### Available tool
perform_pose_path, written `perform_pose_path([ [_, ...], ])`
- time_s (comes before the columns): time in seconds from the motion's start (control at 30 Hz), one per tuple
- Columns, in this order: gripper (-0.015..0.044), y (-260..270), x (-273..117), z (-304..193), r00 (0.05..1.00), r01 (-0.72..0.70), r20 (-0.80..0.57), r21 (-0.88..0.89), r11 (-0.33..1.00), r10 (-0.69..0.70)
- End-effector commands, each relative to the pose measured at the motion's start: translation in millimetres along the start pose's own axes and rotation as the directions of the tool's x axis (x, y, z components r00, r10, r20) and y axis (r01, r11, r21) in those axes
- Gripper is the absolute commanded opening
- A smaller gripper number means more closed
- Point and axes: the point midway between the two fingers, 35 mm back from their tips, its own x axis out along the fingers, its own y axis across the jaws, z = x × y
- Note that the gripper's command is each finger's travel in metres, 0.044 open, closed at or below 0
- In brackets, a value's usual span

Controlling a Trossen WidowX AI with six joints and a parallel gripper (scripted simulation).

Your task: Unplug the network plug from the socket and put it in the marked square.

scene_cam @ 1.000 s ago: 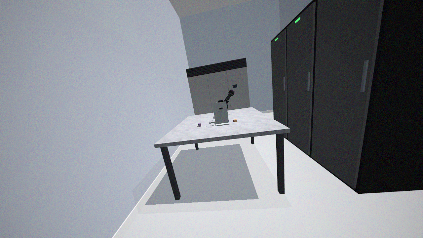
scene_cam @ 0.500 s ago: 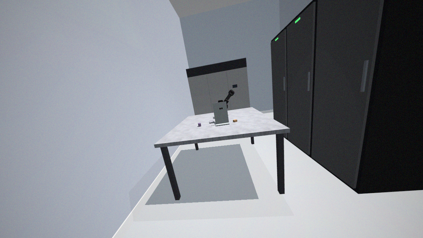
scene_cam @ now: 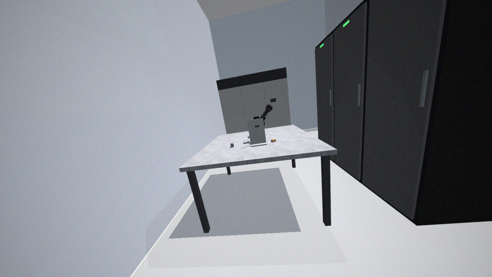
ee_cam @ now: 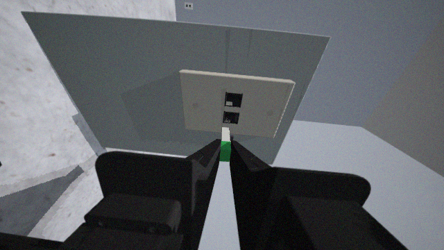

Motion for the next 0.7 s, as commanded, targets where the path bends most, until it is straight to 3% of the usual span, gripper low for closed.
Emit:
perform_pose_path([
  [0.0, 0.0, -1.3, -2.9, -0.5, 1.0, 0.003, 0.003, 0.0, 1.0, -0.003],
  [0.67, 0.0, -1.2, -14.3, -4.6, 1.0, 0.003, 0.002, 0.0, 1.0, -0.003],
])
